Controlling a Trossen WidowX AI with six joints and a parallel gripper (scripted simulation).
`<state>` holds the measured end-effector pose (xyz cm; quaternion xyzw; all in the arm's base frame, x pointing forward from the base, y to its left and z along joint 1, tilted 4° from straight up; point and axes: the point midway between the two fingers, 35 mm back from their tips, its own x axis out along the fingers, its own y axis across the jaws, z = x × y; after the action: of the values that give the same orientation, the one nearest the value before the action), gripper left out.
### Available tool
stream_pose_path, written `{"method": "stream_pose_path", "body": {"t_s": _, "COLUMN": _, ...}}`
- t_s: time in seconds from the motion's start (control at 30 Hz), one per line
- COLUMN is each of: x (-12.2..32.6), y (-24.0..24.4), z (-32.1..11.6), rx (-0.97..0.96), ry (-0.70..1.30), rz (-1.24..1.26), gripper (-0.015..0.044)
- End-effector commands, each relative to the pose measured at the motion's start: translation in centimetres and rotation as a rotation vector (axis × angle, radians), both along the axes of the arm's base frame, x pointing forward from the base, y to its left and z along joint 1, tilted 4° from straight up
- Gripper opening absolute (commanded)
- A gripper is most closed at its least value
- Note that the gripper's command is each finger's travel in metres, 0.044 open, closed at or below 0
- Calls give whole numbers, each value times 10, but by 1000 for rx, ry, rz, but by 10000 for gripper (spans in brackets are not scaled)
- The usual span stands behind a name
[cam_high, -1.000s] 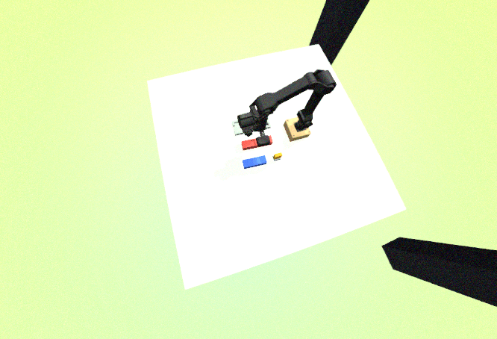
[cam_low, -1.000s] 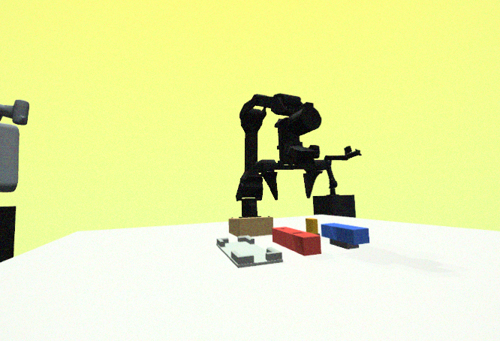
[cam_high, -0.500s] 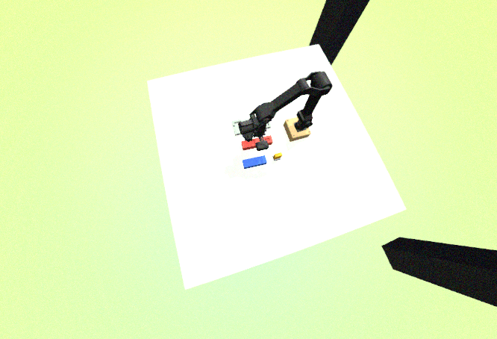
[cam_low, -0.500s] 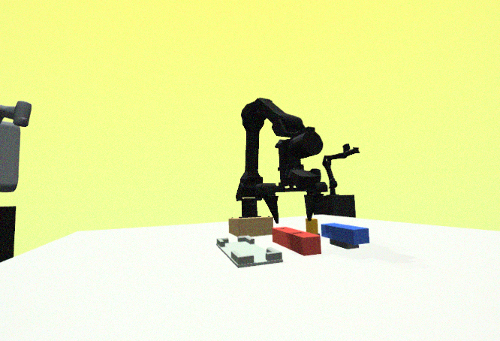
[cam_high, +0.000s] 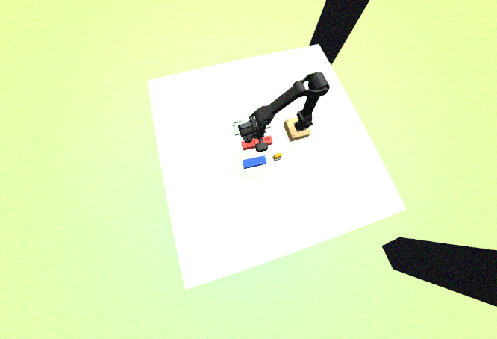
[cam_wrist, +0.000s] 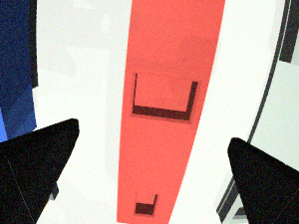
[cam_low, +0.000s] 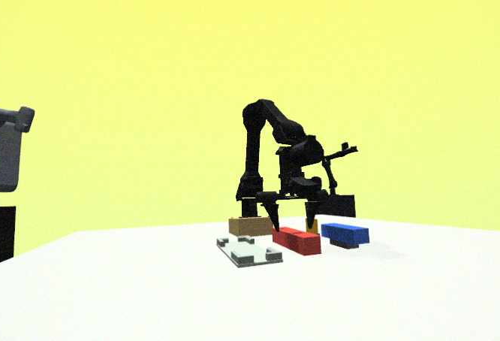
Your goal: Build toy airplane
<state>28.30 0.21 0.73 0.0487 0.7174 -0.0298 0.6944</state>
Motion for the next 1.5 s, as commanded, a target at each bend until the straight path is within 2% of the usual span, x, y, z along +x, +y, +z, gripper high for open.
{"method": "stream_pose_path", "body": {"t_s": 0.0, "x": -3, "y": -1, "z": -10, "rx": -6, "ry": 16, "rz": -3, "gripper": 440}}
{"method": "stream_pose_path", "body": {"t_s": 0.63, "x": -6, "y": 0, "z": -37, "rx": -5, "ry": 16, "rz": -3, "gripper": 440}}
{"method": "stream_pose_path", "body": {"t_s": 0.93, "x": -6, "y": 0, "z": -37, "rx": -5, "ry": 16, "rz": -3, "gripper": 204}}
{"method": "stream_pose_path", "body": {"t_s": 1.17, "x": -6, "y": 0, "z": -37, "rx": -5, "ry": 16, "rz": -3, "gripper": 157}}
{"method": "stream_pose_path", "body": {"t_s": 1.37, "x": 2, "y": 1, "z": -29, "rx": -9, "ry": -16, "rz": -8, "gripper": 0}}
{"method": "stream_pose_path", "body": {"t_s": 1.47, "x": 7, "y": 2, "z": -23, "rx": -11, "ry": -37, "rz": -11, "gripper": 0}}
